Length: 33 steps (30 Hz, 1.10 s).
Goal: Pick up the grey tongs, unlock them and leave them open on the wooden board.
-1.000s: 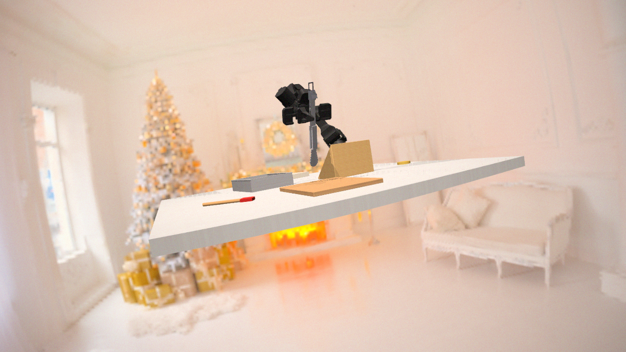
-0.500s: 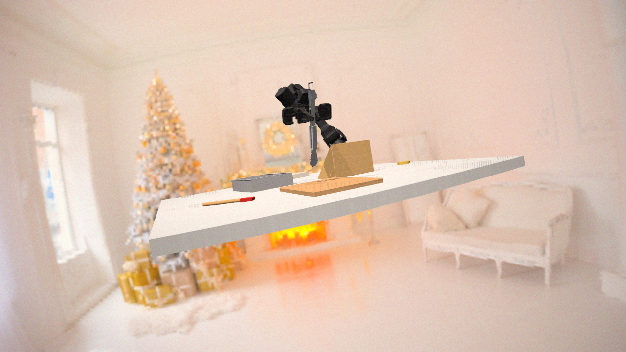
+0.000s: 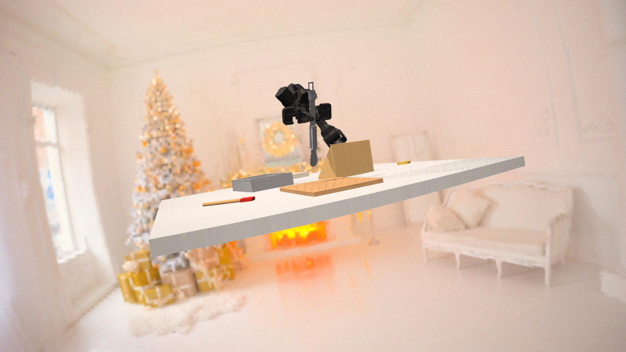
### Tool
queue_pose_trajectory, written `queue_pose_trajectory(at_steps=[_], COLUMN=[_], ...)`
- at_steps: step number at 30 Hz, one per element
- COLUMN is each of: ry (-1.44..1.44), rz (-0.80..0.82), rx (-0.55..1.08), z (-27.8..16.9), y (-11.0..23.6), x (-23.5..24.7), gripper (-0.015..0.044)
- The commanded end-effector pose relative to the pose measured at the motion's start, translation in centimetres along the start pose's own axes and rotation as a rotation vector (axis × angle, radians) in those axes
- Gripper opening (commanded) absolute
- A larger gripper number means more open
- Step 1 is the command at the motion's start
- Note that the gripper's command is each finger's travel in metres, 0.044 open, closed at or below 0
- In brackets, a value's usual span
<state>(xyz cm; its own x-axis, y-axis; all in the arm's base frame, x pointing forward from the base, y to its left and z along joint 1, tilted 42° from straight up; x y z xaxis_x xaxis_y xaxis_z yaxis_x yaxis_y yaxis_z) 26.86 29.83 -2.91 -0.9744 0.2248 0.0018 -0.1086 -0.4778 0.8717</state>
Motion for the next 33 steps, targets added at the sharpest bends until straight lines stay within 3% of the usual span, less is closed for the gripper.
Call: queue_pose_trajectory(at_steps=[1,13,33], ry=[0.008,0.003,-0.075], rz=[0.002,0.003,-0.01], rx=[-0.017,-0.003,0.272], z=[0.5,0.5,0.2], y=[0.2,0.0,-3.2], x=[0.1,0.0,-0.8], gripper=[-0.015,-0.015,-0.015])
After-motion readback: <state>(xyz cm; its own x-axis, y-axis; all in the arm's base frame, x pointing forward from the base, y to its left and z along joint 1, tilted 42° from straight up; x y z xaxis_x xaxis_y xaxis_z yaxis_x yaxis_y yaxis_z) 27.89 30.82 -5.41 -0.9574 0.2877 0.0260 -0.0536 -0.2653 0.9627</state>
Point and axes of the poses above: the point midway between the two fingers, 35 mm back from their tips, its own y axis back along the fingers, its own x axis across the jaws, z = x × y, the point moved 2 cm from there along y, back along the fingers, and after that the axes turned 11 degrees about -y, right-handed, at the moved point
